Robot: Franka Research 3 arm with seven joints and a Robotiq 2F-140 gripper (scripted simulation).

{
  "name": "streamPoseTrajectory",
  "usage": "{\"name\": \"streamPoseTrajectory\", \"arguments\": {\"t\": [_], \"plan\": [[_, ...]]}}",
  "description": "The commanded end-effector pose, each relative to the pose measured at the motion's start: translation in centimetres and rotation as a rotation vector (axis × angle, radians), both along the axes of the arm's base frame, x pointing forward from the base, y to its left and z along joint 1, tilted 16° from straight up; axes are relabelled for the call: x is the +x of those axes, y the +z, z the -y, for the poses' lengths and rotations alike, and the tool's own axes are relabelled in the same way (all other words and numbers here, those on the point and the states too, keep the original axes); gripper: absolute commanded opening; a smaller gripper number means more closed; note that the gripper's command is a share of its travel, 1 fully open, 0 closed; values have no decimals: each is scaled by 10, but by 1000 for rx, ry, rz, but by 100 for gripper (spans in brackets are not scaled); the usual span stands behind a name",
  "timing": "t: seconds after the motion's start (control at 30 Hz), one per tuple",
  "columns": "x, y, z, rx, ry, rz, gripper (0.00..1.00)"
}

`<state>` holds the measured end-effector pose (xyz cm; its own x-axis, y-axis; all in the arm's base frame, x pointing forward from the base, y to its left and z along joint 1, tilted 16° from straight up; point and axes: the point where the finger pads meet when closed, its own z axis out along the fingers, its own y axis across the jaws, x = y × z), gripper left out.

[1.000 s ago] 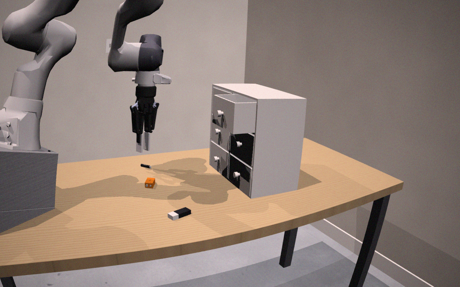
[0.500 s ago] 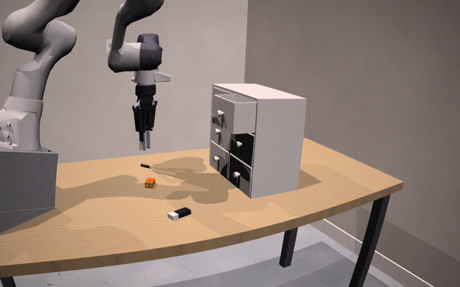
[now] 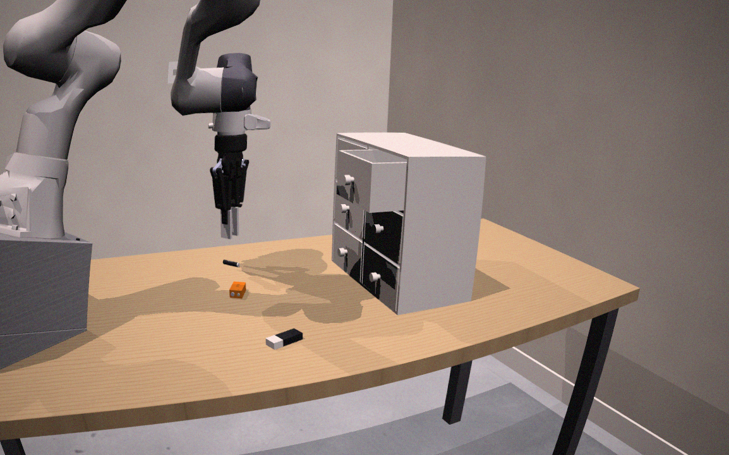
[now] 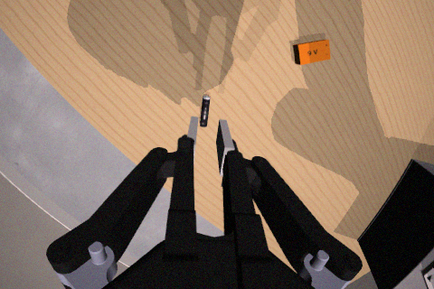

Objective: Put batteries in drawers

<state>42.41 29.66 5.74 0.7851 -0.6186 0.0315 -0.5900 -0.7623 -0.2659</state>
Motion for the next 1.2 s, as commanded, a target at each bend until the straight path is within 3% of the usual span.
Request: {"name": "streamPoseTrajectory", "arguments": {"t": [0.0, 0.87, 1.17], "plan": [[1, 0, -1, 1, 11, 5, 15], [10, -46, -11, 1, 11, 5, 15], [11, -51, -12, 1, 11, 5, 15]]}}
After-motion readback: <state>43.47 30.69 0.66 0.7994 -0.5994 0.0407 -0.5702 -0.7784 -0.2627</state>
